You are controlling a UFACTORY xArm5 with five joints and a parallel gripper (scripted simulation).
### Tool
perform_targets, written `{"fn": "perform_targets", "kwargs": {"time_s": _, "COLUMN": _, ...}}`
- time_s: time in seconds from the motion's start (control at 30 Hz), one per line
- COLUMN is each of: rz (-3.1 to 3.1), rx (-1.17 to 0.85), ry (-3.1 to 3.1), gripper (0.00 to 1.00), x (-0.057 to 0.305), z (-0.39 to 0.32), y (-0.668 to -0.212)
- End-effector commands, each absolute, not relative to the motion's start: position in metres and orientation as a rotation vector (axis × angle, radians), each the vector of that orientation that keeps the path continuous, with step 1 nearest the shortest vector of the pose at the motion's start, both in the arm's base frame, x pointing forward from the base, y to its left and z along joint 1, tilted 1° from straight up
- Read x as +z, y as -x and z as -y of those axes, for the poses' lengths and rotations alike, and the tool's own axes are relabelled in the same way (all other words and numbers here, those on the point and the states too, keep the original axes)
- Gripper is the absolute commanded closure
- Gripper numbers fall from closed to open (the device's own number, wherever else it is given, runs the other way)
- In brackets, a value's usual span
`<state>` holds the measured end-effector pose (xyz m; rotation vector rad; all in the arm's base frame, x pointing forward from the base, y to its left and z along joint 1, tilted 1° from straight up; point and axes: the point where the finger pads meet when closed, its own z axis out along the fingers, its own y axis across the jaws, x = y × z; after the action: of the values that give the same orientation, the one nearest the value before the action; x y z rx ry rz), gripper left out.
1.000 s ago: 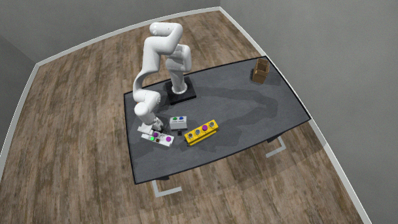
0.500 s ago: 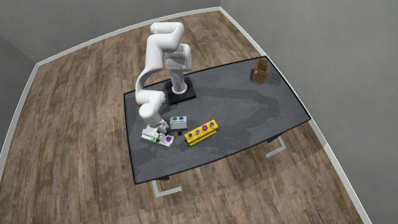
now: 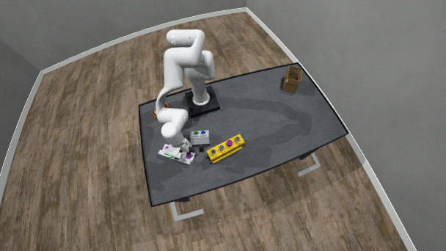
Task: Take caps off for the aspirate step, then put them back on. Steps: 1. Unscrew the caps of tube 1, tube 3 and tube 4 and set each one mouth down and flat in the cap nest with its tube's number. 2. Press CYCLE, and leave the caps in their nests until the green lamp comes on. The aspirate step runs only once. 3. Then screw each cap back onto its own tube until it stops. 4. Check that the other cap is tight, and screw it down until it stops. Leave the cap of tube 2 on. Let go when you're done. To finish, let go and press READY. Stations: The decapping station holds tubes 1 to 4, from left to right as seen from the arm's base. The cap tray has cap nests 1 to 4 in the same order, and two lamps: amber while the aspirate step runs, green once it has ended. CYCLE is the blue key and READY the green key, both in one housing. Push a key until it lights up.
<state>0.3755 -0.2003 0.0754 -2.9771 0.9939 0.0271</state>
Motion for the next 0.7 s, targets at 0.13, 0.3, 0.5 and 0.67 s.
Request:
{"fn": "perform_targets", "kwargs": {"time_s": 0.13, "rz": -0.995, "rx": 0.02, "ry": 2.98, "gripper": 0.54, "x": 0.044, "z": 0.201, "y": -0.378}}
{"fn": "perform_targets", "kwargs": {"time_s": 0.3, "rz": -0.995, "rx": 0.02, "ry": 2.98, "gripper": 0.54, "x": 0.019, "z": 0.201, "y": -0.377}}
{"fn": "perform_targets", "kwargs": {"time_s": 0.5, "rz": -0.995, "rx": 0.02, "ry": 2.98, "gripper": 0.54, "x": 0.004, "z": 0.201, "y": -0.377}}
{"fn": "perform_targets", "kwargs": {"time_s": 0.67, "rz": -0.995, "rx": 0.02, "ry": 2.98, "gripper": 0.54, "x": 0.004, "z": 0.201, "y": -0.377}}
